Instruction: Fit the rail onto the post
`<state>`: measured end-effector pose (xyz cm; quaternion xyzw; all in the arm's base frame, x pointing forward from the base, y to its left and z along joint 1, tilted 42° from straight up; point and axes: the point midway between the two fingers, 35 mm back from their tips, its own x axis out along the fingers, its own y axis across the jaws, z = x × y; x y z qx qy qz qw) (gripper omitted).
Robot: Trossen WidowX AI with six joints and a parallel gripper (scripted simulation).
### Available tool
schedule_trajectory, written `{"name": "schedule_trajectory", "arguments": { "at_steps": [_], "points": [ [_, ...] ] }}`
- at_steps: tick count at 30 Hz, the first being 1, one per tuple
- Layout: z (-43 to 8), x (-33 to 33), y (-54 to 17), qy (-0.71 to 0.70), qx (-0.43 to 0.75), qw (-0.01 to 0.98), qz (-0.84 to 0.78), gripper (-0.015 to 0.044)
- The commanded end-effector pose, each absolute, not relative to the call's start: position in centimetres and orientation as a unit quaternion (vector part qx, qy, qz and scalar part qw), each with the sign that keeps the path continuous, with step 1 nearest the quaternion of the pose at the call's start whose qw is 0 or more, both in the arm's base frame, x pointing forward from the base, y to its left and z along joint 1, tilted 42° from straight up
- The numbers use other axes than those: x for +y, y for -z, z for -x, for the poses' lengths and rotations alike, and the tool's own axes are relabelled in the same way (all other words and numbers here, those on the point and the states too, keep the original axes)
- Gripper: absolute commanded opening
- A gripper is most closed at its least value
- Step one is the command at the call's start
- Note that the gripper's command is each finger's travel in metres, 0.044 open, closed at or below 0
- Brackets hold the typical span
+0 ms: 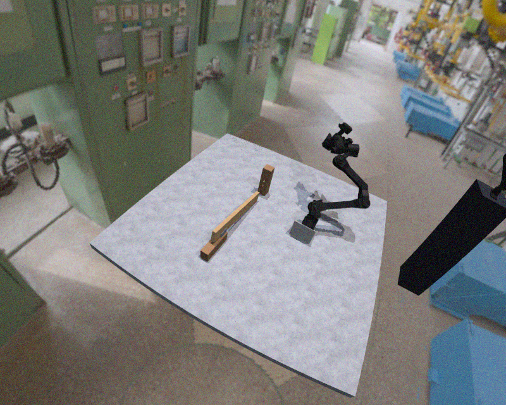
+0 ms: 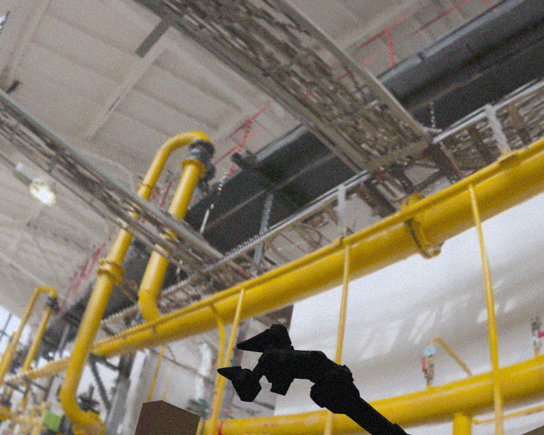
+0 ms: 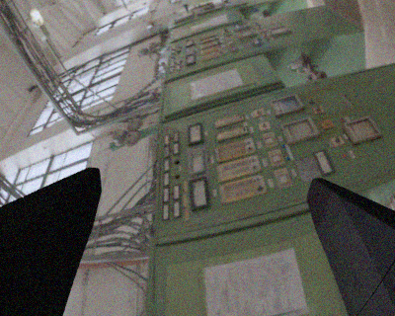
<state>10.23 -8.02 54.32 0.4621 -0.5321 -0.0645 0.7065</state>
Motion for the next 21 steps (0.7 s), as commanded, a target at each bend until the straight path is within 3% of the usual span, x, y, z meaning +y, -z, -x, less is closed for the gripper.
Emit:
{"name": "schedule_trajectory", "arguments": {
  "at_steps": [1,11,21],
  "points": [
    [-10.4,-8.0,-54.3,0.066,-0.53,0.709,-0.46,0.0426],
    [-19.8,-6.0,-51.8,0.152,-0.395,0.844,-0.33,0.044],
    [-30.4,-2.6,-45.3,0.195,-0.178,0.953,-0.151,0.044]
  ]
}}
